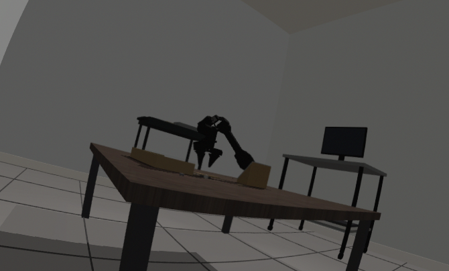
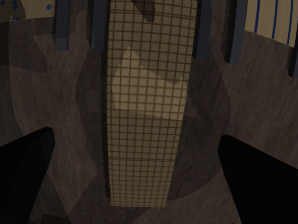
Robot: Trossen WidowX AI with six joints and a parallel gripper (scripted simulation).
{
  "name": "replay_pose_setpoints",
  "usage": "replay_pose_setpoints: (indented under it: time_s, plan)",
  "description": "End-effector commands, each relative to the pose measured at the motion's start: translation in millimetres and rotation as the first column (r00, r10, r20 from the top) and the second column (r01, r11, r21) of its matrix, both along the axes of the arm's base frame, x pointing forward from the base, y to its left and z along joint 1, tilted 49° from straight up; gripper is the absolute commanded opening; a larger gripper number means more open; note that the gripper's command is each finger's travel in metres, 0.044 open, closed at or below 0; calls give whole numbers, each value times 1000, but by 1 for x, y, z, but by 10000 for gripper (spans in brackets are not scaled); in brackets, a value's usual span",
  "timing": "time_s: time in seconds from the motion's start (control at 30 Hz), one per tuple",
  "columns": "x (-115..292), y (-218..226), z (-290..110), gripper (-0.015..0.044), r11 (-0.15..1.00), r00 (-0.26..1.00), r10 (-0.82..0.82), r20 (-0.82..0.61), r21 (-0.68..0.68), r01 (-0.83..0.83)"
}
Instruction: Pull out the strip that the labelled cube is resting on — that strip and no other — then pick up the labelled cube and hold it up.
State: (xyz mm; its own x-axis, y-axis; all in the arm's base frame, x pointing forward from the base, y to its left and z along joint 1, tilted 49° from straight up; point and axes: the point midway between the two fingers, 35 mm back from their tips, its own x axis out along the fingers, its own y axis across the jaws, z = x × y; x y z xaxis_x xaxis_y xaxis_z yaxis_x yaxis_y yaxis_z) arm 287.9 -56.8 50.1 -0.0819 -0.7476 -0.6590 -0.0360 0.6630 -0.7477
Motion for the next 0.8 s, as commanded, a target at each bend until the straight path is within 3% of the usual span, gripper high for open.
replay_pose_setpoints:
  time_s: [0.0, 0.77]
  plan:
    - [15, 1, 1, 440, 1000, 1000, 4, 3, -4, -4]
    - [99, 8, 0, 440, 1000, 1000, 4, 8, -4, -4]
